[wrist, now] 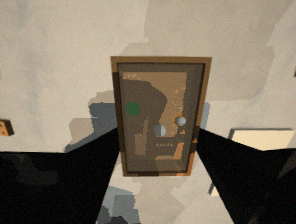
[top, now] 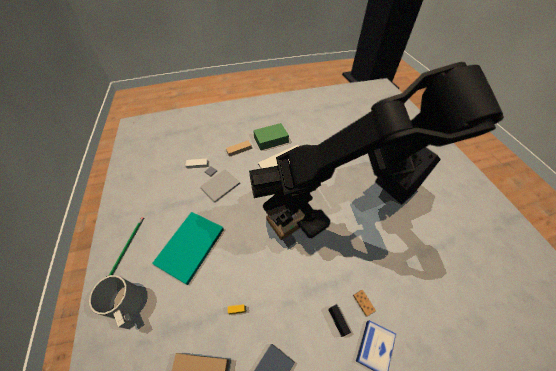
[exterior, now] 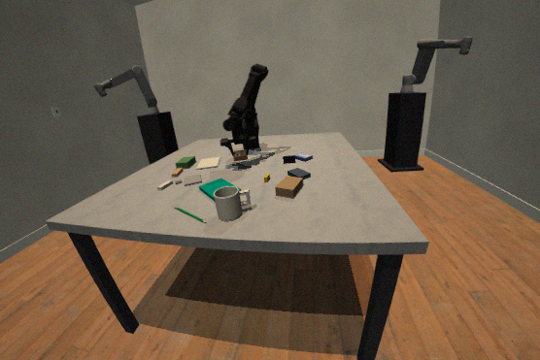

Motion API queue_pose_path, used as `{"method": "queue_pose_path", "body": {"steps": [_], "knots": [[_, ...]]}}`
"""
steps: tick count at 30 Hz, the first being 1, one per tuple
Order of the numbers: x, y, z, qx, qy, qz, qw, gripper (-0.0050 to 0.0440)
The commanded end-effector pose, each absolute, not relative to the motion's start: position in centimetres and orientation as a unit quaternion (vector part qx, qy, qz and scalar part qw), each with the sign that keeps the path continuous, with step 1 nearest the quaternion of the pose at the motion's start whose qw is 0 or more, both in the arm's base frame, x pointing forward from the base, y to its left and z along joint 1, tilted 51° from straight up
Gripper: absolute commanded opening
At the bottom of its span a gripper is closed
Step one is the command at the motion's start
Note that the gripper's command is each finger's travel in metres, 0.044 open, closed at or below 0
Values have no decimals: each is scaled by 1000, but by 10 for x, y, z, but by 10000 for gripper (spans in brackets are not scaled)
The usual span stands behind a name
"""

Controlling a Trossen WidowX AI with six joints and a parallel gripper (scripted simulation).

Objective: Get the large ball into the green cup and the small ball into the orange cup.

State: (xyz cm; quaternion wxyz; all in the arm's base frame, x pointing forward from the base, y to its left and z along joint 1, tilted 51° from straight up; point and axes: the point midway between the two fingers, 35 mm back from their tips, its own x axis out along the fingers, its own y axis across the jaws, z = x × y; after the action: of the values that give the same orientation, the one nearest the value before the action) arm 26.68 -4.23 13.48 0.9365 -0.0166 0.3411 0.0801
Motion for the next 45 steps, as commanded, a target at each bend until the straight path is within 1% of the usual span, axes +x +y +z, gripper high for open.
{"method": "queue_pose_path", "body": {"steps": [1,17,30,45], "knots": [[267,-42,135,-16,341,84,936,0],[267,-42,134,-10,328,99,940,0],[267,-41,135,-19,335,74,939,0],[267,-41,135,-18,339,78,937,0]]}}
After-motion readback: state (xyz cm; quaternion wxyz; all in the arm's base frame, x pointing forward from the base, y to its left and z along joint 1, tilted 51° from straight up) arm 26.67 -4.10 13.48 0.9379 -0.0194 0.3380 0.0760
